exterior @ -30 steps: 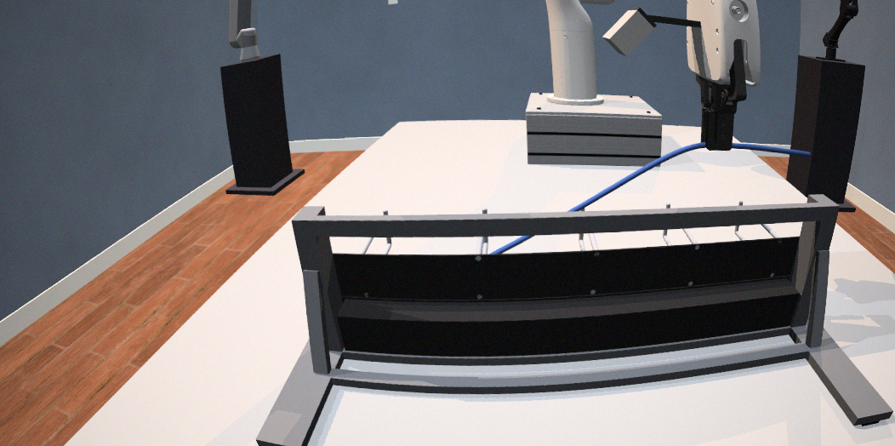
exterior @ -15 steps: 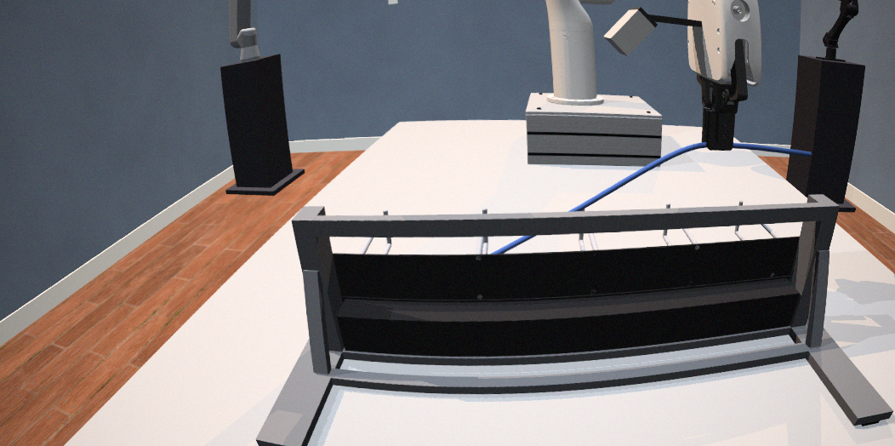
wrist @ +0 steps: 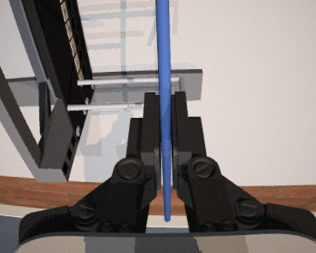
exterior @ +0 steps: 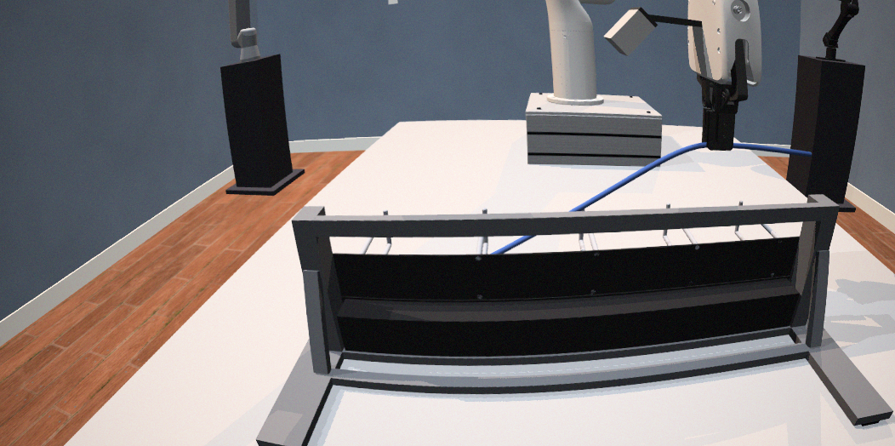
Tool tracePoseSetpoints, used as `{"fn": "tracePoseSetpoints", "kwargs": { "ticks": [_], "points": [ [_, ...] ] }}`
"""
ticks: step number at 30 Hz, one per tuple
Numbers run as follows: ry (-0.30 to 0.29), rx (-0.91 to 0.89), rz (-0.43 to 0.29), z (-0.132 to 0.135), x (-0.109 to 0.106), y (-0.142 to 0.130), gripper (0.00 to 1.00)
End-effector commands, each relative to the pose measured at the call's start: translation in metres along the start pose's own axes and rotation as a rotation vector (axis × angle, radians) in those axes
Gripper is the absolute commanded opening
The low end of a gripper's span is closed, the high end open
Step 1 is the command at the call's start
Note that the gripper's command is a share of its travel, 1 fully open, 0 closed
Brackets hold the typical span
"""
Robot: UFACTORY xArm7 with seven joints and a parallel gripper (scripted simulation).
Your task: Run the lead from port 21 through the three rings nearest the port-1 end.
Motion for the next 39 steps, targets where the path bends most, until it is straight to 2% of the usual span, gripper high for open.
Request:
{"fn": "tracePoseSetpoints", "kwargs": {
  "ticks": [1, 24, 39],
  "points": [
    [0.006, 0.0, -0.001, -0.001, -0.003, 0.0, 0.0],
    [0.006, 0.0, -0.001, -0.002, 0.005, 0.0, 0.0],
    [0.006, 0.0, -0.001, -0.002, 0.027, 0.0, 0.0]
  ]
}}
Point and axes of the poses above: the point where the finger pads meet when closed, its own x axis out along the fingers, its own z axis across the jaws, y = z × x, the point moved 2 cm from there along -x, back along the fingers, and after that the axes turned 1 degree about -x, right-handed, at the moved point
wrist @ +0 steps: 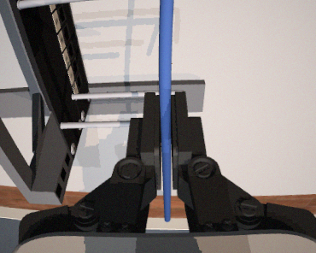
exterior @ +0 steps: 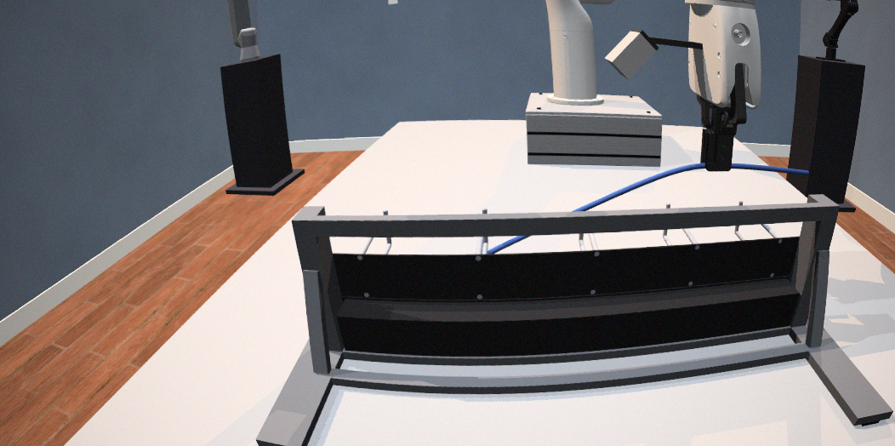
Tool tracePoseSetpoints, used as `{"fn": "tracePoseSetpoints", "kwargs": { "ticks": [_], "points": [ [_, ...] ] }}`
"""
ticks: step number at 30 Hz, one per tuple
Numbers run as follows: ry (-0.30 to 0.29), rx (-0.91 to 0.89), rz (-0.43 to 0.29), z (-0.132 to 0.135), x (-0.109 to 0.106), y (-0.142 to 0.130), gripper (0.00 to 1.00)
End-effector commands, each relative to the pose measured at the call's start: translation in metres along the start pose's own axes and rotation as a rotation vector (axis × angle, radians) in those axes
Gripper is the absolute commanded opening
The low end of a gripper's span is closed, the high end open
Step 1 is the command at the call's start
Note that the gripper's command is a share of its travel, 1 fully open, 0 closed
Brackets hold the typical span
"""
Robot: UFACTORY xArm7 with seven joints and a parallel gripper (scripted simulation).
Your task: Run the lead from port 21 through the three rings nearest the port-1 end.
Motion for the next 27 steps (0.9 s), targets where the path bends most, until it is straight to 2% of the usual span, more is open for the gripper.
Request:
{"fn": "tracePoseSetpoints", "kwargs": {
  "ticks": [1, 27],
  "points": [
    [0.006, 0.0, -0.001, -0.002, 0.004, 0.0, 0.0],
    [0.006, 0.0, -0.001, -0.002, 0.05, 0.0, 0.0]
  ]
}}
Point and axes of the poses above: the point where the finger pads meet when closed, its own x axis out along the fingers, its own z axis across the jaws, y = z × x, the point moved 2 cm from there along -x, back along the fingers, and after that the axes turned 1 degree about -x, right-handed, at the moved point
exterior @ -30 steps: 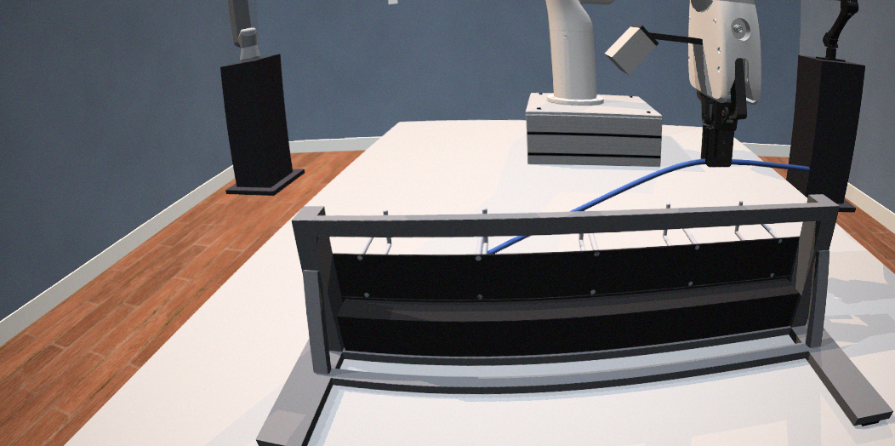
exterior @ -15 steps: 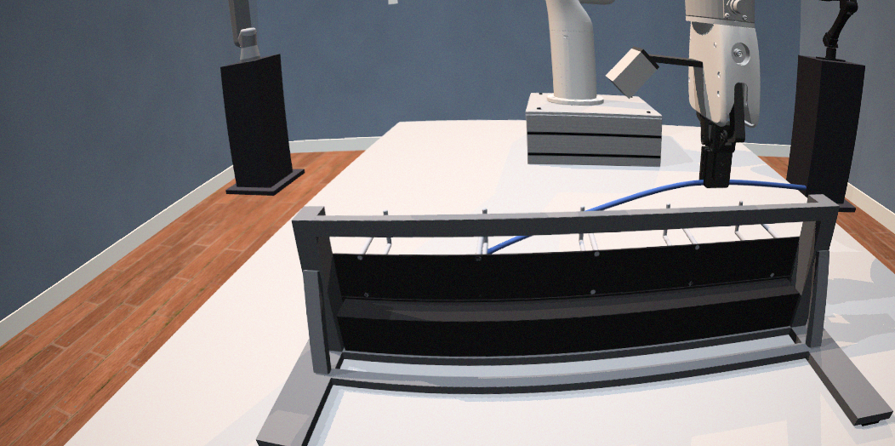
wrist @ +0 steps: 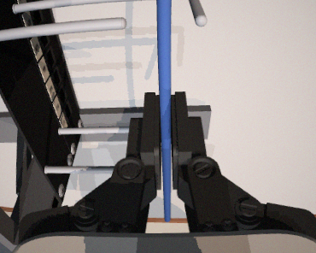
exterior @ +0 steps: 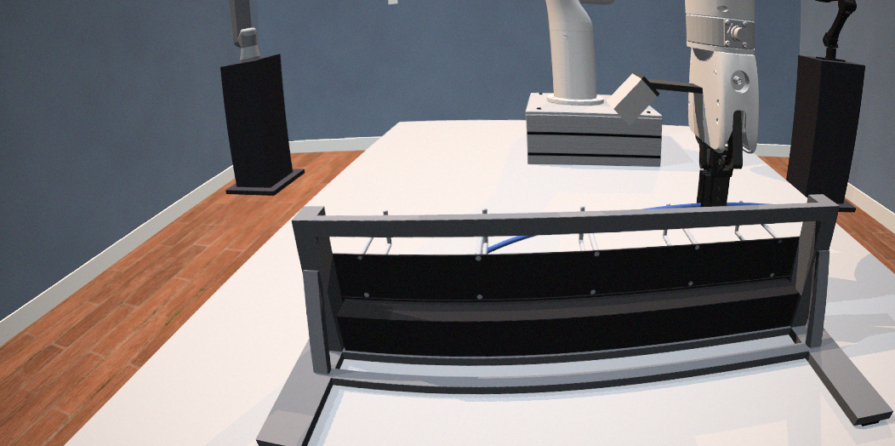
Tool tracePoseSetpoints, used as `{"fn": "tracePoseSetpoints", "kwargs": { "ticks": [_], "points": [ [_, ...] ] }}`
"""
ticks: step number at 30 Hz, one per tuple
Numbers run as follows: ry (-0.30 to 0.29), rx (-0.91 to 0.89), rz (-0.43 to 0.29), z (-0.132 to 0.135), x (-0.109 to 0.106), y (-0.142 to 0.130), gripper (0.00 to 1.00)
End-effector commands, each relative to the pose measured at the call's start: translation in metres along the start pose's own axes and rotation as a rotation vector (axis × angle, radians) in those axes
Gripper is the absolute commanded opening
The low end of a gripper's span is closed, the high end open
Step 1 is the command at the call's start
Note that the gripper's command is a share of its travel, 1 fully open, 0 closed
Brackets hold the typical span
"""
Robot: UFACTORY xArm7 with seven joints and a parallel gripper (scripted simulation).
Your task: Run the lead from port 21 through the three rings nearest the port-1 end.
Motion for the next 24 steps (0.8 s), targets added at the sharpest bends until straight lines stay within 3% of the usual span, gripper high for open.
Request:
{"fn": "tracePoseSetpoints", "kwargs": {
  "ticks": [1, 24],
  "points": [
    [0.005, 0.0, -0.001, -0.002, 0.007, 0.0, 0.0],
    [0.005, 0.0, -0.001, -0.002, 0.028, 0.0, 0.0]
  ]
}}
Point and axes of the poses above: the point where the finger pads meet when closed, its own x axis out along the fingers, its own z axis across the jaws, y = z × x, the point moved 2 cm from there along -x, back along the fingers, and after that the axes turned 1 degree about -x, right-handed, at the moved point
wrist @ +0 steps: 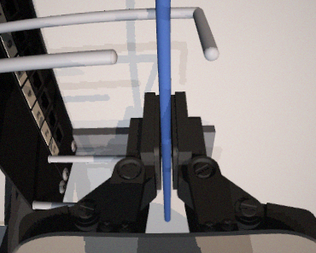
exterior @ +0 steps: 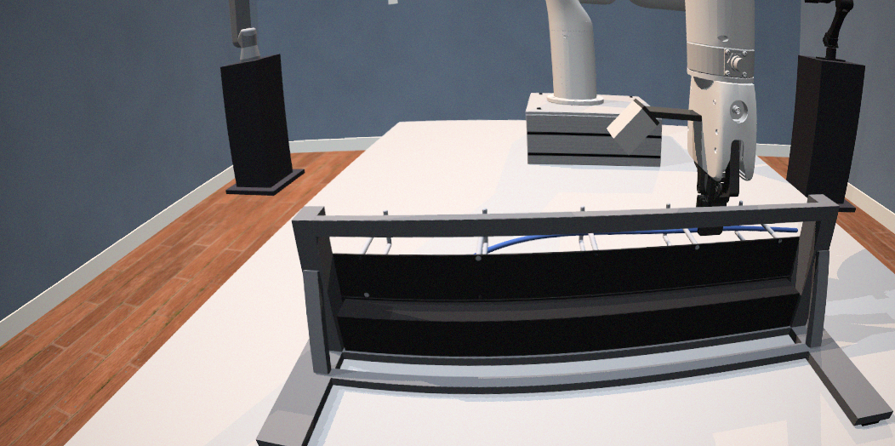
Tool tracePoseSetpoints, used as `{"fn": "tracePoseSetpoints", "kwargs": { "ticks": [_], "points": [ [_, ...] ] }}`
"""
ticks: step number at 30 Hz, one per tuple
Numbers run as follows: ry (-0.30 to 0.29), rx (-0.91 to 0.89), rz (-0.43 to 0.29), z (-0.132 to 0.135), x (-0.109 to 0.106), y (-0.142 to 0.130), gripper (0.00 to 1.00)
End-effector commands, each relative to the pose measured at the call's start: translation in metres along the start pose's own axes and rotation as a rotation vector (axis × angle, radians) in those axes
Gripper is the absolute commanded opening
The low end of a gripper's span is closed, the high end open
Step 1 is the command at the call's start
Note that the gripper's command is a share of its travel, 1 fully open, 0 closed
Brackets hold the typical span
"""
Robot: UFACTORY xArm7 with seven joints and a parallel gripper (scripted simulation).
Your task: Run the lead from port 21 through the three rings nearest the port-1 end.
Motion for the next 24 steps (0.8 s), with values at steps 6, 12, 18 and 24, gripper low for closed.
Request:
{"fn": "tracePoseSetpoints", "kwargs": {
  "ticks": [6, 12, 18, 24],
  "points": [
    [0.006, 0.0, -0.001, -0.0019, -0.0001, -0.0001, 0.0],
    [0.006, 0.0, -0.001, -0.0019, 0.0001, -0.0001, 0.0],
    [0.006, 0.0, -0.001, -0.0027, 0.0001, -0.0001, 0.0],
    [0.006, 0.0, -0.001, -0.0061, 0.0001, 0.0, 0.0]
  ]
}}
Point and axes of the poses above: the point where the finger pads meet when closed, its own x axis out along the fingers, its own z axis across the jaws, y = z × x, the point moved 2 cm from there along -x, back along the fingers, and after that the axes turned 1 degree about -x, right-handed, at the moved point
